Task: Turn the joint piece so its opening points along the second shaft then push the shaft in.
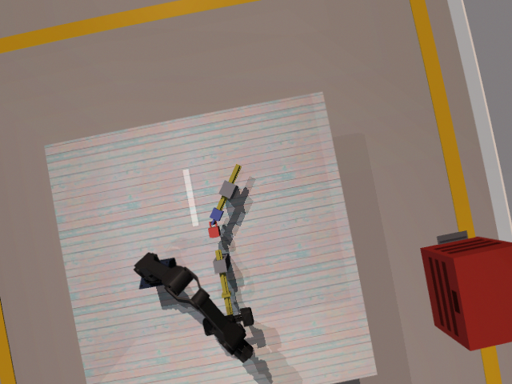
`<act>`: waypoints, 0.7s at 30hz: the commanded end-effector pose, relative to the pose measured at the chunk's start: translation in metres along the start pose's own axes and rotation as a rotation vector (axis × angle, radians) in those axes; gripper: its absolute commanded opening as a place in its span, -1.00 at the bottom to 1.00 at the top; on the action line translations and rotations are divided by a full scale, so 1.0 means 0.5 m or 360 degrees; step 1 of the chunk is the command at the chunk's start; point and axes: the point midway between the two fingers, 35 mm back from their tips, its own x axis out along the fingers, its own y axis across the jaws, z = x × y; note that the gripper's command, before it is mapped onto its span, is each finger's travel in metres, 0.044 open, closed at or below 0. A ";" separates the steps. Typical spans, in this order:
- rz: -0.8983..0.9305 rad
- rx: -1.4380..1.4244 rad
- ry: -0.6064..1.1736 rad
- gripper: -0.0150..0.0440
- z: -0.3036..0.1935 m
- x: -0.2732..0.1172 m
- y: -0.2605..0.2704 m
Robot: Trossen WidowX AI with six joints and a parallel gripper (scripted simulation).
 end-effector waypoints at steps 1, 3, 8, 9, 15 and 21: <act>0.0000 0.0063 0.0013 1.00 -0.003 0.007 -0.002; 0.0000 0.0063 0.0013 1.00 -0.003 0.008 -0.002; 0.0000 0.0063 0.0013 1.00 -0.004 0.022 -0.001; 0.0000 0.0063 0.0013 1.00 -0.004 0.025 -0.001; 0.0001 0.0064 0.0014 1.00 -0.004 0.045 0.000; 0.0001 0.0063 0.0015 1.00 -0.005 0.064 0.000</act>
